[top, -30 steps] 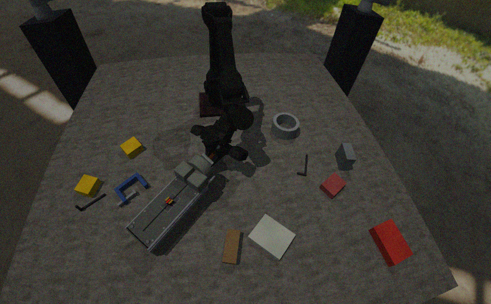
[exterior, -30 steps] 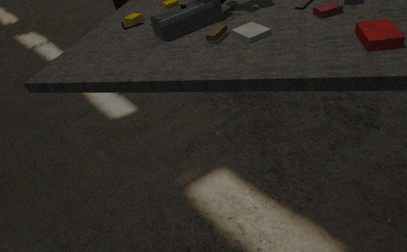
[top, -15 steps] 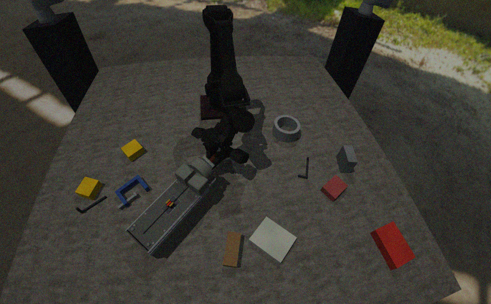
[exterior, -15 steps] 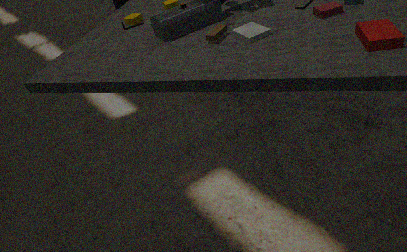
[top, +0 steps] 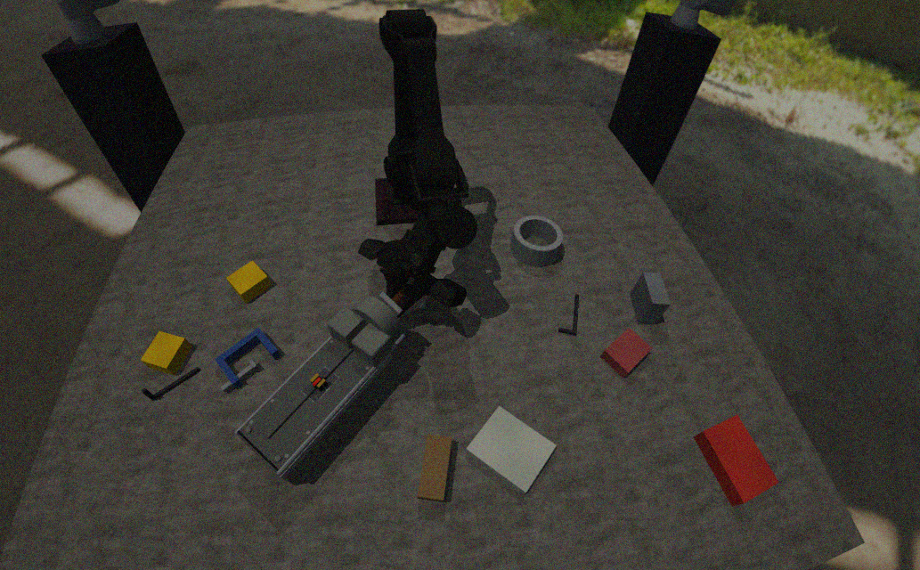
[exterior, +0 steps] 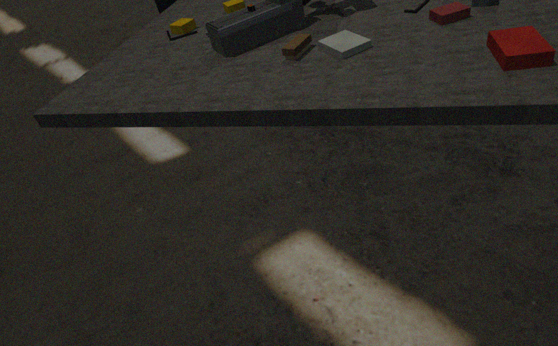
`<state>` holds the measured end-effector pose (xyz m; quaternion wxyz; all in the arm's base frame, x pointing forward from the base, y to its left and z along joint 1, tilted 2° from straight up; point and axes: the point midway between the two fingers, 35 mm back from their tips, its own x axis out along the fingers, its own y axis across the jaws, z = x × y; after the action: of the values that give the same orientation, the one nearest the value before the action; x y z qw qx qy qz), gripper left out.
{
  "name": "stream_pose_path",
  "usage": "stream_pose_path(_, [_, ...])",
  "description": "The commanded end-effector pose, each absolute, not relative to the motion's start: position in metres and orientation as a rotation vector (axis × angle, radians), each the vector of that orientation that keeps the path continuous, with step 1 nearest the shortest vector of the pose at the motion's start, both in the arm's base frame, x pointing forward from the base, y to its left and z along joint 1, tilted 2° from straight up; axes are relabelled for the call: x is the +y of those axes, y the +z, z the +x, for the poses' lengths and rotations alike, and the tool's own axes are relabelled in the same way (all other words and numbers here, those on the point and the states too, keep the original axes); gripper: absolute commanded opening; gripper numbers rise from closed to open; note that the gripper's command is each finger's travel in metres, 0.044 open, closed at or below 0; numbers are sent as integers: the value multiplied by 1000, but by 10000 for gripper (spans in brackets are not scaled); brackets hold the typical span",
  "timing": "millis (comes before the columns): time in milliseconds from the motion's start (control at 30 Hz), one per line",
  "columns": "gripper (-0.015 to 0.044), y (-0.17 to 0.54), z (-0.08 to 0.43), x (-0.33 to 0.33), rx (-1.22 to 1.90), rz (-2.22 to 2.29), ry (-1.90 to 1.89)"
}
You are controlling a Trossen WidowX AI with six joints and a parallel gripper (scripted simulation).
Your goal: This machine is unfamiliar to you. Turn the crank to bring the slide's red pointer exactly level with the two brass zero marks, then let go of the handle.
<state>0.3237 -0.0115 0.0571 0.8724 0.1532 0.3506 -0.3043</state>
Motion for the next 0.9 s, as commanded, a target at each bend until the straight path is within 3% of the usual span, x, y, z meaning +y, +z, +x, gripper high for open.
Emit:
stream_pose_path(0, [0,57,323,-12,729,316,-638])
stream_pose_path(567, [0,57,324,-12,733,320,-636])
stream_pose_path(867, [236,57,324,-12,733,320,-636])
